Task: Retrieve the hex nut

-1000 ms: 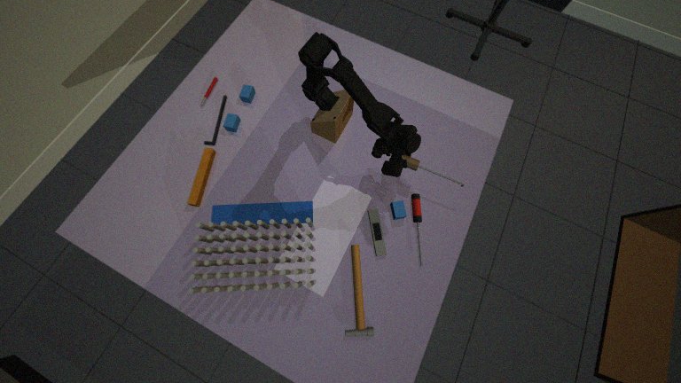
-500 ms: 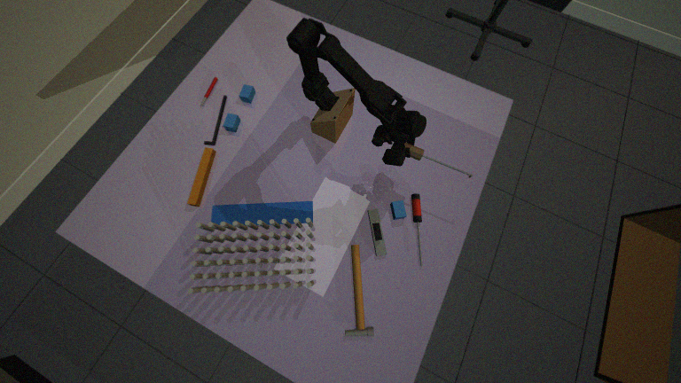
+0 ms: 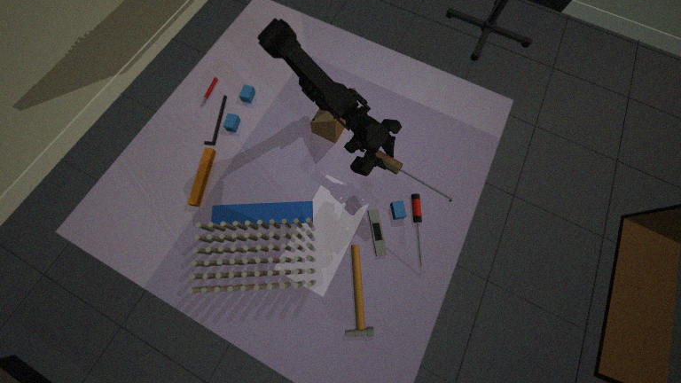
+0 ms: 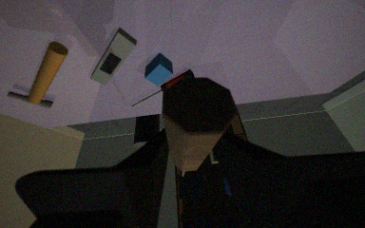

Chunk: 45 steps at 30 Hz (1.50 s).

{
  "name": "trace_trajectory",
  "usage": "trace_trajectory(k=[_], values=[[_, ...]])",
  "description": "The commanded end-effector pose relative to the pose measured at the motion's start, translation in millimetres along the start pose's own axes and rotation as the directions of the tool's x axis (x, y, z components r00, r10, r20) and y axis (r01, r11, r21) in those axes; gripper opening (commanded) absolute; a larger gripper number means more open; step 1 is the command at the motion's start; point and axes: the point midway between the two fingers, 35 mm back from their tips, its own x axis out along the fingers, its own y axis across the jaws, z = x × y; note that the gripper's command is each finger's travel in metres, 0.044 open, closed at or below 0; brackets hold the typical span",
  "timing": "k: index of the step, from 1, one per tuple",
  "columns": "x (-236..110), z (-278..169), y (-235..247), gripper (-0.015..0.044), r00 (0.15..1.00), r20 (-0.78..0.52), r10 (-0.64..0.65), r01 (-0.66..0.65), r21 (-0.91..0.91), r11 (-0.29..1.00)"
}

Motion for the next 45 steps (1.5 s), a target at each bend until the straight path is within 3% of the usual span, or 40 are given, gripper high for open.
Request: trace_trajectory(k=[1, 25, 45], values=[[-15, 7, 22, 0.0000, 0.999, -0.025, 0.035, -0.034, 0.039, 0.999], [-119, 115, 153, 0.0000, 0.961, -0.002, 0.278, -0.262, 0.329, 0.907], [-200, 254, 186, 0.0000, 0.882, 0.178, 0.436, -0.460, 0.526, 0.715]])
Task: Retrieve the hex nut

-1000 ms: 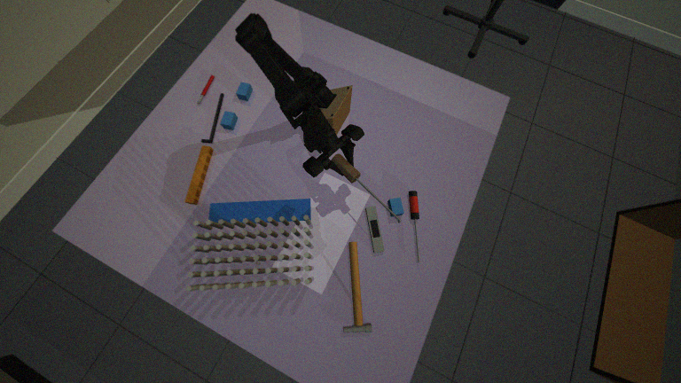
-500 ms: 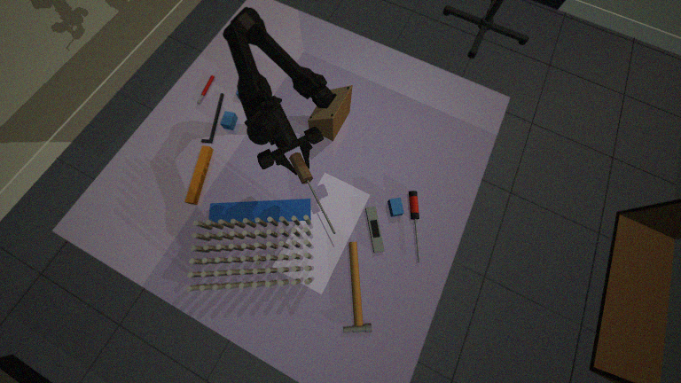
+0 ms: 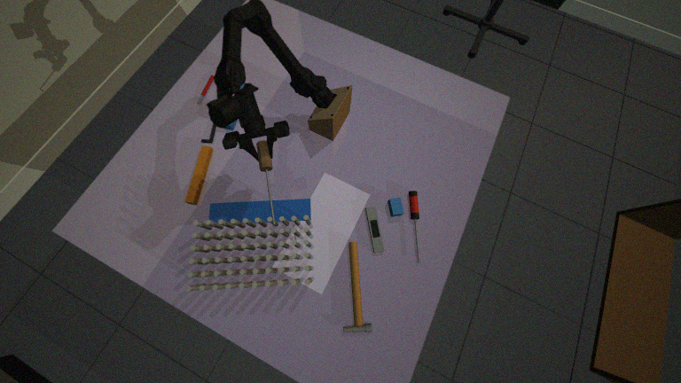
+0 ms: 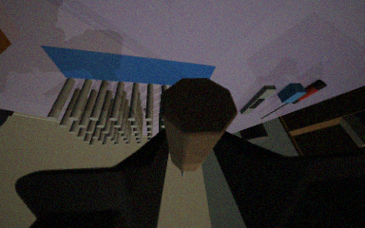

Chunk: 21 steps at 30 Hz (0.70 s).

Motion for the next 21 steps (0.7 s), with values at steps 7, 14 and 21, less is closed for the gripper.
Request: trace_trajectory(k=[7, 14, 21], values=[[-25, 56, 42, 0.0000, 0.991, 0.072, 0.113, -0.119, 0.098, 0.988], [-25, 68, 48, 0.0000, 0.988, 0.087, 0.128, -0.137, 0.114, 0.984], [8, 83, 53, 0.0000, 0.989, 0.088, 0.119, -0.129, 0.117, 0.985]])
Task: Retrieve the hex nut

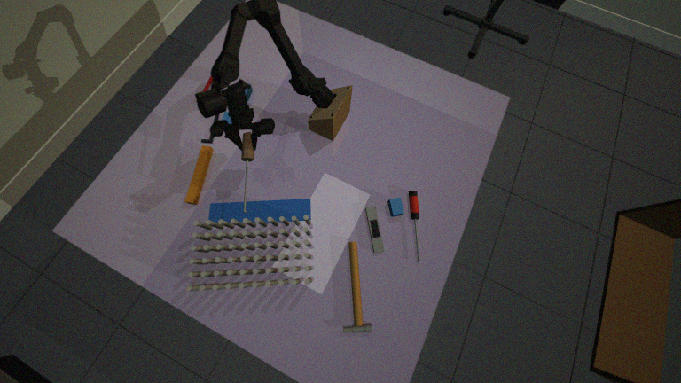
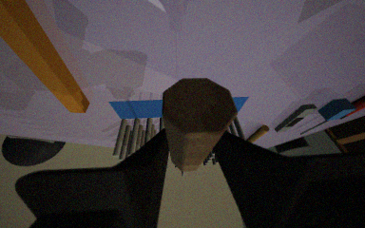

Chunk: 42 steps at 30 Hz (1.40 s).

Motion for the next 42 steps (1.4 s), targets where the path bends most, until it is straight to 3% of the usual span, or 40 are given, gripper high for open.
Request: trace_trajectory(k=[1, 21, 42], values=[[18, 7, -1, 0.0000, 1.000, -0.003, -0.011, 0.011, -0.005, 1.000], [101, 75, -2, 0.0000, 1.000, -0.007, 0.007, -0.007, -0.011, 1.000], [108, 70, -2, 0.0000, 1.000, -0.008, 0.011, -0.011, -0.010, 1.000]])
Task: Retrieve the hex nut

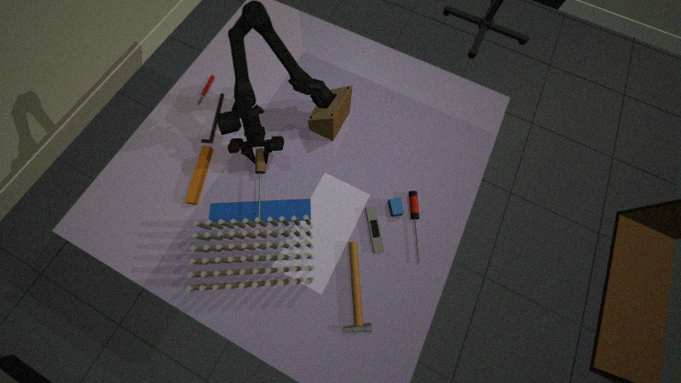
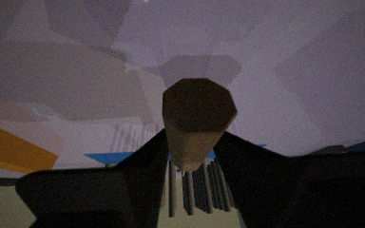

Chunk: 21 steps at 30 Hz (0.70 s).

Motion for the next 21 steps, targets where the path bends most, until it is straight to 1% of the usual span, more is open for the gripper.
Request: trace_trajectory(k=[1, 21], values=[[-0.2, -3.8, 4.8, 0.0000, 1.000, -0.008, 0.013, -0.013, 0.005, 1.000], [6.4, -13.1, 5.7, 0.0000, 1.000, -0.009, 0.013, -0.013, 0.007, 1.000]])
